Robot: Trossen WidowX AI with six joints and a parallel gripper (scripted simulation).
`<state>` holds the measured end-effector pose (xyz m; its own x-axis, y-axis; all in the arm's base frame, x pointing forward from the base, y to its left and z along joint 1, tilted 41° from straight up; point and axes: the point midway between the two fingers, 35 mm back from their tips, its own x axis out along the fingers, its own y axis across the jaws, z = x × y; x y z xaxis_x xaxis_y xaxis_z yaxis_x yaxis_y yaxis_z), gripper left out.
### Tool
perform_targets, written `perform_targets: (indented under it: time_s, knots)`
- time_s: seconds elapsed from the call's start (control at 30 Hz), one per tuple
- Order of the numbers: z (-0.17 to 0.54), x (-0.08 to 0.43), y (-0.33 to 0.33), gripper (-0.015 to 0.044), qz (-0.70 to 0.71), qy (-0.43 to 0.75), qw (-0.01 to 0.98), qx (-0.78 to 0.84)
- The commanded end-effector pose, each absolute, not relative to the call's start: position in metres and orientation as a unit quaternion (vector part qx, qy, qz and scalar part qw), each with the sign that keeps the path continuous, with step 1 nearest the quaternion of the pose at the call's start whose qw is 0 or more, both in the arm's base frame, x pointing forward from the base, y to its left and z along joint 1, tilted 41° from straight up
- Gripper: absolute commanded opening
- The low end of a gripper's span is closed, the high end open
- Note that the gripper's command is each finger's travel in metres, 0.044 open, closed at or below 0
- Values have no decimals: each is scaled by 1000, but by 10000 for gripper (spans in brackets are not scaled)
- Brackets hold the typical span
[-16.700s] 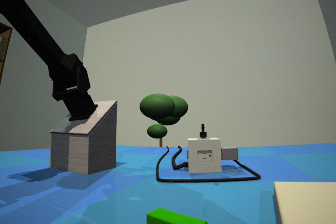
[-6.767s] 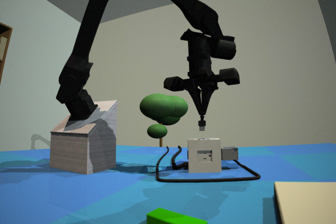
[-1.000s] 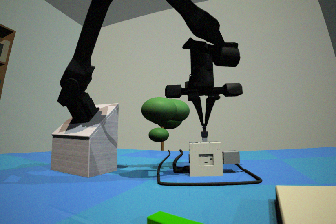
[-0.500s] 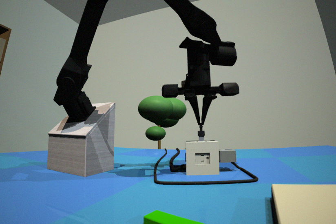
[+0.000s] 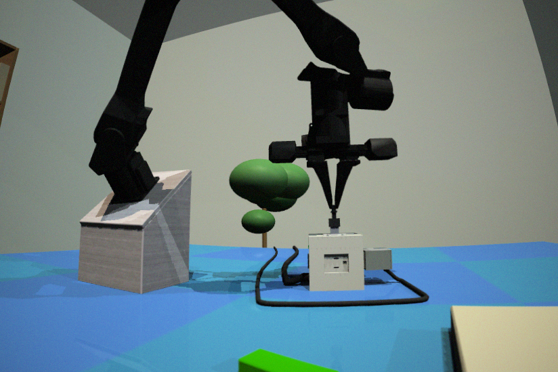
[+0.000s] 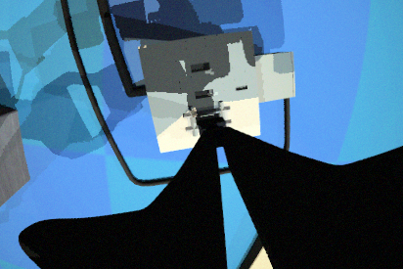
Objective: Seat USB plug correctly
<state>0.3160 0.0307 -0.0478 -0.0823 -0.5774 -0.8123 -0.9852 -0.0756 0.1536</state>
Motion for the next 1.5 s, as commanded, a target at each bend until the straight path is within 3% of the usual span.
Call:
perform_targets:
  time_s: [0.0, 1.47]
  knots:
    - [-49, 316, 30, 0, 387, 626, 263, -624]
    - [-53, 315, 27, 0, 387, 626, 263, -624]
